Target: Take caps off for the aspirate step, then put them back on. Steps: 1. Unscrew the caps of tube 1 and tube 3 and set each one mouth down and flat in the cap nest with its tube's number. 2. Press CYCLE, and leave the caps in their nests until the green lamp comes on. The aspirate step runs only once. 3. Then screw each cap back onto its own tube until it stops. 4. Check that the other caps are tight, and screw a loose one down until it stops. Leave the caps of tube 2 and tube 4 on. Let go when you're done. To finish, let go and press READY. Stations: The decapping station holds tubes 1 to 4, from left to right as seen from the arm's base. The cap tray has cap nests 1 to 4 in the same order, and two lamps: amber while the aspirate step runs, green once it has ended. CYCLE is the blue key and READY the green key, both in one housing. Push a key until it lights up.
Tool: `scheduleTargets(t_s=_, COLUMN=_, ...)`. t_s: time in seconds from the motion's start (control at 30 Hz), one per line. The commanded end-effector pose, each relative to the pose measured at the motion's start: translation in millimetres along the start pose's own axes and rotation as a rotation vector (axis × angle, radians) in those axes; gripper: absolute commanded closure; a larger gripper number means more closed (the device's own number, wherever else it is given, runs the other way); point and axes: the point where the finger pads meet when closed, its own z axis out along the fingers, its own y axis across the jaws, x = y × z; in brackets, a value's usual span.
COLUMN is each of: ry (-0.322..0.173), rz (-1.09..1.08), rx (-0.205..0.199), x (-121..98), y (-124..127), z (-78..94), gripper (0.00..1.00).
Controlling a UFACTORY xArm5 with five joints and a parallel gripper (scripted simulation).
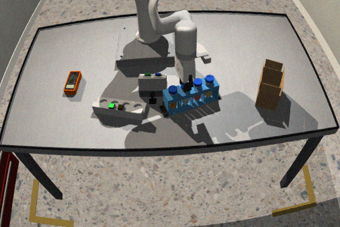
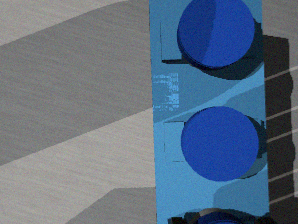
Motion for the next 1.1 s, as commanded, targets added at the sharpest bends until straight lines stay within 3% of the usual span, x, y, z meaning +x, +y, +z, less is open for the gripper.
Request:
scheduleTargets(t_s=0.0, ry=0.001, rz=0.261, rx=-0.004, x=0.1, y=1.5, z=-1.1, gripper=1.0)
scheduleTargets(t_s=0.4, ry=0.002, rz=0.752, rx=-0.004, x=0.1, y=1.5, z=-0.6, gripper=1.0)
scheduleTargets(t_s=0.67, ry=0.002, rz=0.755, rx=-0.004, x=0.1, y=1.5, z=-0.6, gripper=1.0)
scheduleTargets(t_s=0.7, ry=0.002, rz=0.755, rx=-0.004, x=0.1, y=1.5, z=-0.6, gripper=0.54)
scheduleTargets(t_s=1.07, ry=0.002, rz=0.755, rx=-0.004, x=0.1, y=1.5, z=-0.6, gripper=0.54)
